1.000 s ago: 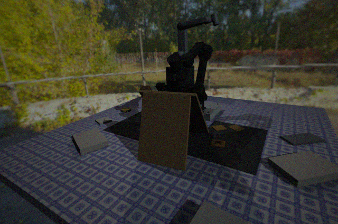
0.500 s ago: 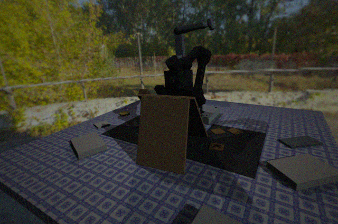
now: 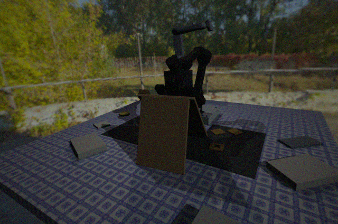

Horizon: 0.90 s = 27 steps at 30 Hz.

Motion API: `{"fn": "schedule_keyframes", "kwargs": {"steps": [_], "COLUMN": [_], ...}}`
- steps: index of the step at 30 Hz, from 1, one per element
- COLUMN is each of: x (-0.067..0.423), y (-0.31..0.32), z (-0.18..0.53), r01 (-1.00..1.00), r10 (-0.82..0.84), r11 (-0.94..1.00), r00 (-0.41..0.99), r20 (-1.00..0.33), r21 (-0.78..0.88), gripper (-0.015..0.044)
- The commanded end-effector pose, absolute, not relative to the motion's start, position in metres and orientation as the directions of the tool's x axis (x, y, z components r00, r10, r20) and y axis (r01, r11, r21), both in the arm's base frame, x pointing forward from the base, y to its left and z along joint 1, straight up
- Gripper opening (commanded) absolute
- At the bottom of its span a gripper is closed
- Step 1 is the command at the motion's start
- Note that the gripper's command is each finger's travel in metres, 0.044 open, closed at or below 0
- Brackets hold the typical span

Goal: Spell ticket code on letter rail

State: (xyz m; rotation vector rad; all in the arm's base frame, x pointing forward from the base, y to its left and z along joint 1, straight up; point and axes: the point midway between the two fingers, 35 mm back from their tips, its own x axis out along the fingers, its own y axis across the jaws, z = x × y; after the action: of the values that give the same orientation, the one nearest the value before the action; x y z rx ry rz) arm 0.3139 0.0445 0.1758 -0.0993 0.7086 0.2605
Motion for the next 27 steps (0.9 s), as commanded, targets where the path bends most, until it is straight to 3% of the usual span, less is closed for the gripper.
{"fn": "schedule_keyframes", "kwargs": {"steps": [1, 27], "x": [0.3117, 0.3043], "y": [0.0444, 0.044], "z": [0.1783, 0.1861], "r01": [-0.275, -0.275], "r10": [0.208, 0.208], "r11": [0.961, 0.961], "r00": [0.729, 0.729], "r20": [-0.652, -0.653], "r21": [-0.002, -0.002], "gripper": [0.0295, 0.0295]}}
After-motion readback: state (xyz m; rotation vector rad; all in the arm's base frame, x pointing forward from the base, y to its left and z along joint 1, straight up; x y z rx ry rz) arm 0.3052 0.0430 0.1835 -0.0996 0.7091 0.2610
